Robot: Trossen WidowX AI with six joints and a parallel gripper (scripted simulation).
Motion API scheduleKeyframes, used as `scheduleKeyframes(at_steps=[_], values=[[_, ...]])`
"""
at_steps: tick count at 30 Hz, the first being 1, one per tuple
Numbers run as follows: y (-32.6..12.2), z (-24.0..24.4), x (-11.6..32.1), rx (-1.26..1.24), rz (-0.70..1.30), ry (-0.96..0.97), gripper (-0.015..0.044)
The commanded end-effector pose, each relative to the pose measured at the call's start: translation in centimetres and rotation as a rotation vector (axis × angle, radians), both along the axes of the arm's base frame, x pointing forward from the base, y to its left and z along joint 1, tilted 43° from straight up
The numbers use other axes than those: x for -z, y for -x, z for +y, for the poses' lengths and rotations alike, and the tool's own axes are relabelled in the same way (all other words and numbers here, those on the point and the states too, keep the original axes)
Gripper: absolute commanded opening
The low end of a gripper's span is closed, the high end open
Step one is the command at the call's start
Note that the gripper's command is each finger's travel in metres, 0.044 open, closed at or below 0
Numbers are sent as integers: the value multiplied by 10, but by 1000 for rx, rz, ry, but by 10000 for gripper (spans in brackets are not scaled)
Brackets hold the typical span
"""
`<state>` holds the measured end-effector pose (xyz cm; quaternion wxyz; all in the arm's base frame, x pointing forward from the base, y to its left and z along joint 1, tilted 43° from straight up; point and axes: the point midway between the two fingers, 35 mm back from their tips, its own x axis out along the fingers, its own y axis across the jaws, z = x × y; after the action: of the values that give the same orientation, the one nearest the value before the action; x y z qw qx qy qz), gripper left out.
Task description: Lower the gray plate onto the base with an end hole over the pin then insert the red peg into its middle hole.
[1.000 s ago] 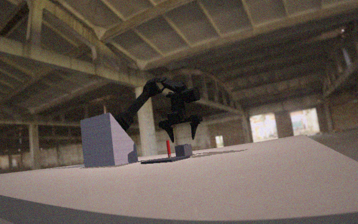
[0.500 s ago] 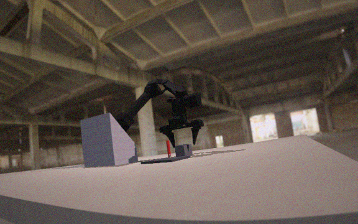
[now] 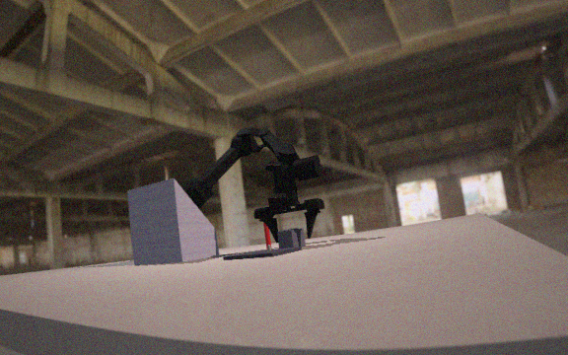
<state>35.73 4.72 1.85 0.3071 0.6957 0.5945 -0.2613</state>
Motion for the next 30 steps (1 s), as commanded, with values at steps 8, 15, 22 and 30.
scheduleKeyframes(at_steps=[8, 15, 22, 30], values=[[2, 9, 8, -1, 12, -7, 335], [2, 9, 8, -1, 12, -7, 151], [2, 9, 8, -1, 12, -7, 65], [2, 9, 8, -1, 12, -7, 12]])
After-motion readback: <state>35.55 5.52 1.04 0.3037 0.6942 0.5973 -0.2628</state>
